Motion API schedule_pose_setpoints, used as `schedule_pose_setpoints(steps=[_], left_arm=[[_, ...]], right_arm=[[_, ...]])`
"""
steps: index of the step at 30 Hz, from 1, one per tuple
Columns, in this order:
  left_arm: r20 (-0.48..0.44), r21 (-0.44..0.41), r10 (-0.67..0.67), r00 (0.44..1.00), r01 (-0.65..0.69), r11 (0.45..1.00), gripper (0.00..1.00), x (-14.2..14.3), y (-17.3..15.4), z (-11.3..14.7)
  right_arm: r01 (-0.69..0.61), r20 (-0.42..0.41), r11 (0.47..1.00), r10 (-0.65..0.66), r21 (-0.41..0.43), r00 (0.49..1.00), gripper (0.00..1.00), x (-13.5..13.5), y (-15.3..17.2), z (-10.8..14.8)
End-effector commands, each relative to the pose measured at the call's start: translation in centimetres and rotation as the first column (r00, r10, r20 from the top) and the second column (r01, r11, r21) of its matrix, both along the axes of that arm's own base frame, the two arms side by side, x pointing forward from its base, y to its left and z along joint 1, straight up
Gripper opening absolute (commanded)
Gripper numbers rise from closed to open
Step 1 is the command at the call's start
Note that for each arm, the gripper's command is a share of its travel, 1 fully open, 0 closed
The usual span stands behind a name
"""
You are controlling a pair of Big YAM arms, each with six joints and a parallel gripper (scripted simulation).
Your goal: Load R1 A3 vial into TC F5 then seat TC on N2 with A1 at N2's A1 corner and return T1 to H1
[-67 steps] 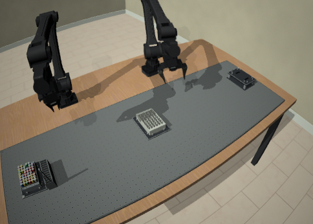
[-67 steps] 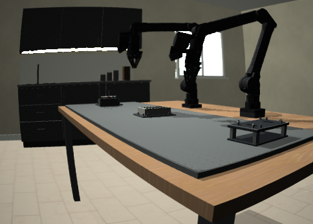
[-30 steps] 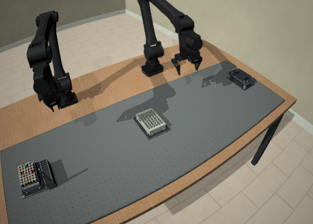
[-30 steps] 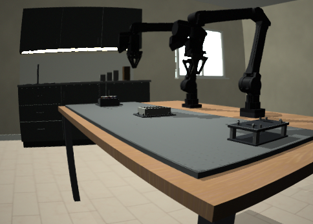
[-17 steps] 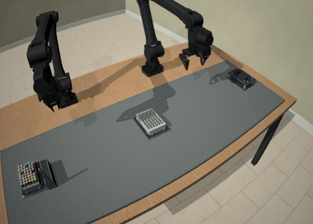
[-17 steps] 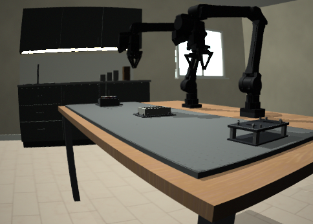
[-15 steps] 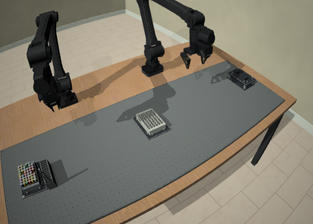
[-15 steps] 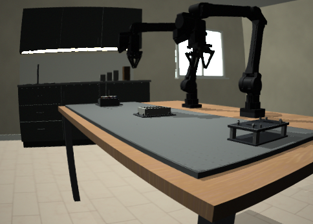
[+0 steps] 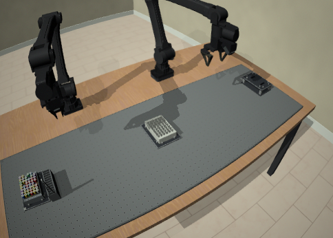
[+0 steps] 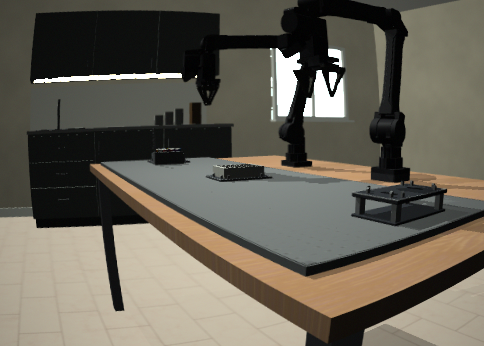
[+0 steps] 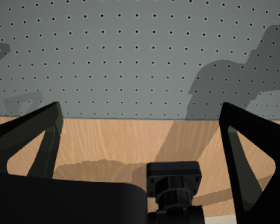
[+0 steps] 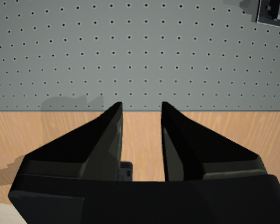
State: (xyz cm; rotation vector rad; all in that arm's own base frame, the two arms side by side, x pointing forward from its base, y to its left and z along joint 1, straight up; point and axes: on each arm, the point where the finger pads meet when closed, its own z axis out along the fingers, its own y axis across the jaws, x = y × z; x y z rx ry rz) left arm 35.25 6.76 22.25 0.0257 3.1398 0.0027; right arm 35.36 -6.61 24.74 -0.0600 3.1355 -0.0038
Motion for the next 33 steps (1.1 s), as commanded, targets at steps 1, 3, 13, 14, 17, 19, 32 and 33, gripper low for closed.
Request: schedule_pose_setpoints(steps=[1,3,13,14,17,19,32,33], left_arm=[[0.050,0.008,-0.010,0.999,0.010,1.000,1.00,1.2,1.0,2.8],[0.033,0.006,-0.010,0.999,0.010,1.000,1.00,0.8,0.5,1.7],[0.034,0.006,-0.010,0.999,0.010,1.000,1.00,0.8,0.5,1.7],[0.034,0.006,-0.010,0.999,0.010,1.000,1.00,0.8,0.5,1.7],[0.034,0.006,-0.010,0.999,0.010,1.000,1.00,0.8,0.5,1.7],[0.034,0.006,-0.010,0.999,0.010,1.000,1.00,0.8,0.5,1.7],[0.034,0.006,-0.010,0.999,0.010,1.000,1.00,0.8,0.5,1.7],[0.034,0.006,-0.010,0.999,0.010,1.000,1.00,0.8,0.5,1.7]], right_arm=[[-0.007,-0.007,1.000,0.007,0.004,1.000,0.24,0.2,-0.1,-0.5],[-0.007,-0.007,1.000,0.007,0.004,1.000,0.24,0.2,-0.1,-0.5],[-0.007,-0.007,1.000,0.007,0.004,1.000,0.24,0.2,-0.1,-0.5],[0.046,0.032,0.999,-0.046,-0.002,0.998,0.24,1.6,-0.9,0.6],[0.028,0.056,1.000,-0.027,-0.008,0.998,0.24,3.1,-1.8,1.3],[0.025,0.056,1.000,-0.024,-0.009,0.998,0.24,3.7,-2.3,1.1],[0.025,0.055,1.000,-0.024,-0.011,0.998,0.24,7.0,-5.2,-0.1],[0.025,0.055,1.000,-0.024,-0.012,0.998,0.24,7.3,-5.4,-0.2]])
